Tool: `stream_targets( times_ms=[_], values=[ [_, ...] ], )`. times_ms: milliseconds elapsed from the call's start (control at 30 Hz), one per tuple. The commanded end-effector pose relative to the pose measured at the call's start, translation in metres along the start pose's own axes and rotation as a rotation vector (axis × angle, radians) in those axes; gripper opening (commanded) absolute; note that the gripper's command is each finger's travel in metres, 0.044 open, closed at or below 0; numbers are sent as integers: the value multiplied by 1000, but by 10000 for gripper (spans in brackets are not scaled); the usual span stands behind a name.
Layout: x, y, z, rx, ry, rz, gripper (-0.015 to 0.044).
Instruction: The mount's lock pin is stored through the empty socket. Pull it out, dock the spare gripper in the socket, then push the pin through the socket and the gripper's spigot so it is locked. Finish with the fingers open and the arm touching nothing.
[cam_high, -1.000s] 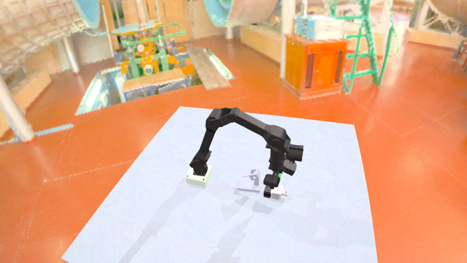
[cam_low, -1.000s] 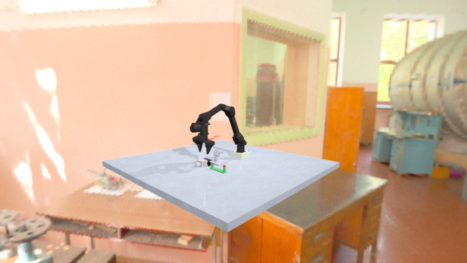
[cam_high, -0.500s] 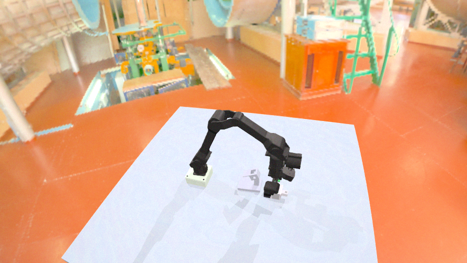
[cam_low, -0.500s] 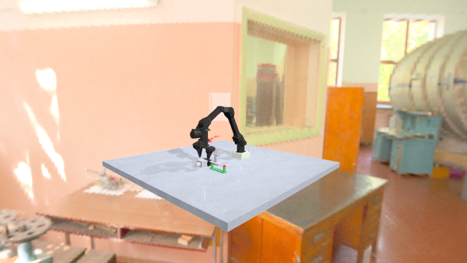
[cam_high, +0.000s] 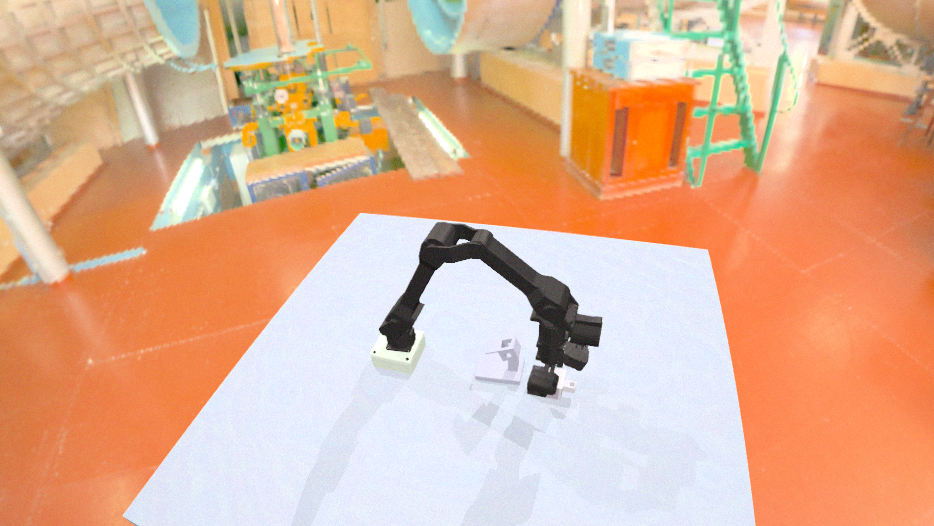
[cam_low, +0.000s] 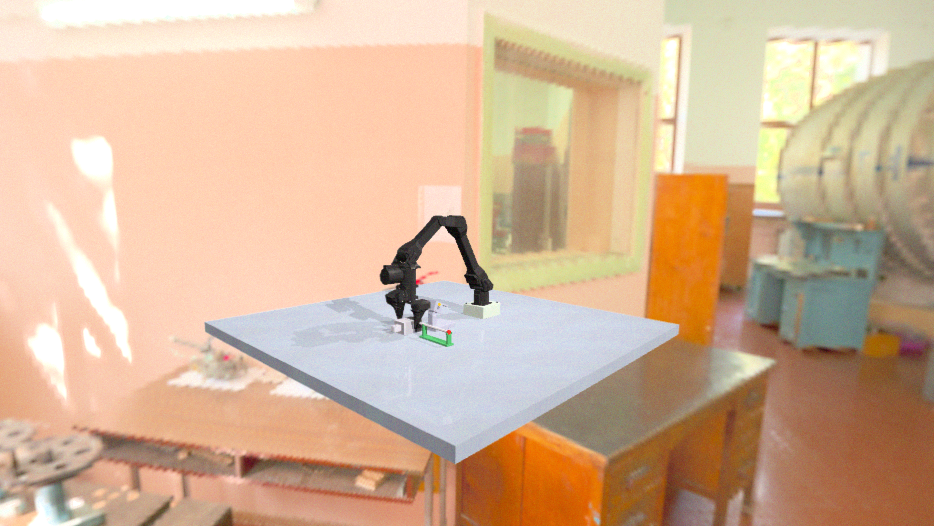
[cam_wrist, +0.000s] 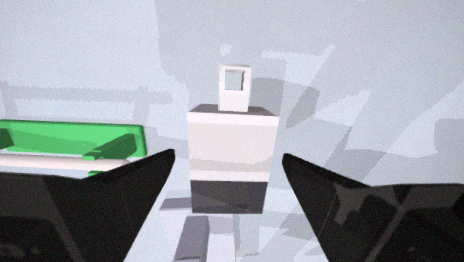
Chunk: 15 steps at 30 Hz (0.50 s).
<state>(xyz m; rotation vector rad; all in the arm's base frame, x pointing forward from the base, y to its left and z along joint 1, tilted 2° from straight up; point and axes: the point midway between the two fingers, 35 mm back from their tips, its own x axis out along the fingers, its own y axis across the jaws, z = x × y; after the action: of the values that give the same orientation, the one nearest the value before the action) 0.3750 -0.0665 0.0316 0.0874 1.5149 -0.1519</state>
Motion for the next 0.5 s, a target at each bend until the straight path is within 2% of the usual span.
stream_targets(
  times_ms=[0, 367, 467],
  values=[
    [8, 0, -1, -4, 2, 1, 440],
    [20, 0, -2, -4, 3, 1, 440],
    [20, 0, -2, -4, 3, 1, 361]
  ],
)
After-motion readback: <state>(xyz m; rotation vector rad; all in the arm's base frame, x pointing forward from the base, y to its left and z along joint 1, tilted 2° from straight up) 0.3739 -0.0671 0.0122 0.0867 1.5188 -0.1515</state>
